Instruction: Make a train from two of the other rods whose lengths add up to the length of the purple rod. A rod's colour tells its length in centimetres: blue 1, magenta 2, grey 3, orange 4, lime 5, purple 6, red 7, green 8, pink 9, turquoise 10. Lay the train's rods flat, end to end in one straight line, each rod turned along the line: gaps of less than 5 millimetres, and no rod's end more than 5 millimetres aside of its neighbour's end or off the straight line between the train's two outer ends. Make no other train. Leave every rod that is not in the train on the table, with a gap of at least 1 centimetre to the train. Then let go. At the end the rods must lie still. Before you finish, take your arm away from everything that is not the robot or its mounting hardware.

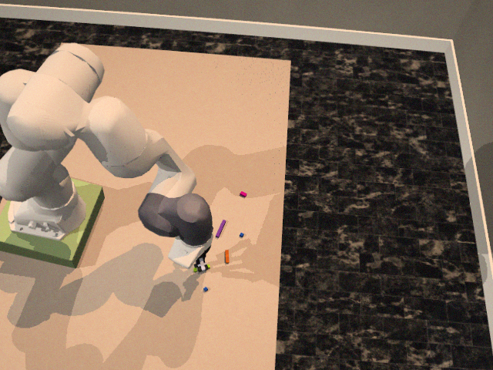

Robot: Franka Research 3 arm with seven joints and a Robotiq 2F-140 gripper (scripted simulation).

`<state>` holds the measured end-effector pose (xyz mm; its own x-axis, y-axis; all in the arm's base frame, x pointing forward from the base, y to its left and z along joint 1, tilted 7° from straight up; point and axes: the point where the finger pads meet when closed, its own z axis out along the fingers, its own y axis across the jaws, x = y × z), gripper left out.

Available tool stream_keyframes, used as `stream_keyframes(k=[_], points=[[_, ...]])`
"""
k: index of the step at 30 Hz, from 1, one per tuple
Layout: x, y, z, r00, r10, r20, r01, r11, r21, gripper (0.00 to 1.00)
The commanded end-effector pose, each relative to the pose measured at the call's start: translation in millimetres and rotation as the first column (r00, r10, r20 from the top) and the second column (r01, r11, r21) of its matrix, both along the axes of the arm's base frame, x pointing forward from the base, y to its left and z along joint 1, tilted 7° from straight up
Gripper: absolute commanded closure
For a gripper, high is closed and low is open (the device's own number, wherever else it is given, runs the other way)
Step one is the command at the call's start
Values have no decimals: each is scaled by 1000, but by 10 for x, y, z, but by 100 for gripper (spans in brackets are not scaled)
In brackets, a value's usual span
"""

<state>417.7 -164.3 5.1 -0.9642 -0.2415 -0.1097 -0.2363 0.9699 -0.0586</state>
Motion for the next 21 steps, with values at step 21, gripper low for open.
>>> stream_keyframes(k=[21], points=[[-107, 29, 988, 1000, -3, 2, 3, 1000, -1, 97]])
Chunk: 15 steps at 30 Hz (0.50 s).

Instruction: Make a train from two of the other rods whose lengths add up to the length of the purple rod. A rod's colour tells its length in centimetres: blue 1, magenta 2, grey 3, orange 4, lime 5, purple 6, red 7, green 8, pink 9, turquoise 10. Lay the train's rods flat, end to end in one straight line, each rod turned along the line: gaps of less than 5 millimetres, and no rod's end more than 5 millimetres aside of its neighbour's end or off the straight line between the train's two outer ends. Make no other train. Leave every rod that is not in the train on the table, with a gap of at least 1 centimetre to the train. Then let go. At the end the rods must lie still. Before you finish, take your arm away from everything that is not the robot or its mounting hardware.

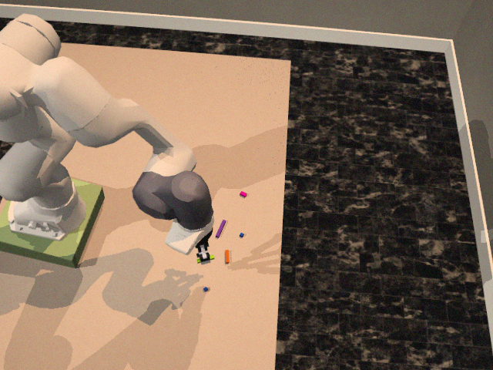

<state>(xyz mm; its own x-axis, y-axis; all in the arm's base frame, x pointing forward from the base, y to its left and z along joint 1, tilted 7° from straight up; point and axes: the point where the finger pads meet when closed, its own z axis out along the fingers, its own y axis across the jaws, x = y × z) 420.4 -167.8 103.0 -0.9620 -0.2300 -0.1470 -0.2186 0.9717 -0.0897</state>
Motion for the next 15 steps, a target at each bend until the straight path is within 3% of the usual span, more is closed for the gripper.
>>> stream_keyframes(k=[1, 11, 15], points=[[-135, 64, 14, 999, 12, -42, -11, 1000, 21, 97], [-131, 59, 16, 999, 17, -42, -16, 1000, 20, 97], [56, -148, 54, 980, 193, -49, -193, 981, 1, 97]])
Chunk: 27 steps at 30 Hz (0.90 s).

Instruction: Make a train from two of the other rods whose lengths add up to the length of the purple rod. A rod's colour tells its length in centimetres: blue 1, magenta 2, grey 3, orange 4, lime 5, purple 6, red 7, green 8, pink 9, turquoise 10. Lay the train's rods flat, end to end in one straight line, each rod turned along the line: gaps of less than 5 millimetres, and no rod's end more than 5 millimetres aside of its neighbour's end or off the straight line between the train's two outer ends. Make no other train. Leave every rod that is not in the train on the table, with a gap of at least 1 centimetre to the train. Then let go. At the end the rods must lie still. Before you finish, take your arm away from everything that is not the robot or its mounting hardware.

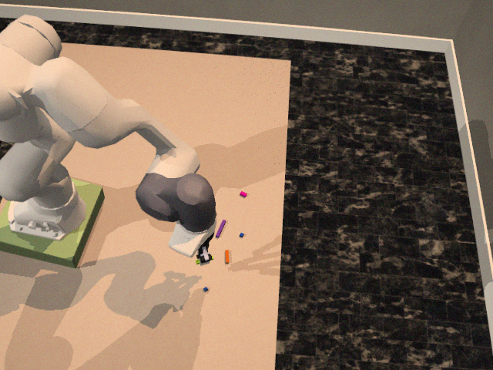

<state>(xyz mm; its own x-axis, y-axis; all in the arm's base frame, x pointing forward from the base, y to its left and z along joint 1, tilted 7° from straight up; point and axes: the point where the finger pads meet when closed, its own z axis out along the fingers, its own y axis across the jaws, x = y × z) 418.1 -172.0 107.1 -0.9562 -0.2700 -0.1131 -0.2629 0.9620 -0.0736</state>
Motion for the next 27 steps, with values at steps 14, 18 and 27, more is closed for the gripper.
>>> stream_keyframes(k=[14, 18, 27], points=[[263, -351, 41, 942, 336, -24, -336, 941, -31, 97], [264, -352, 41, 941, 337, -24, -337, 941, -32, 97], [264, -352, 41, 941, 337, -24, -337, 941, -32, 97]])
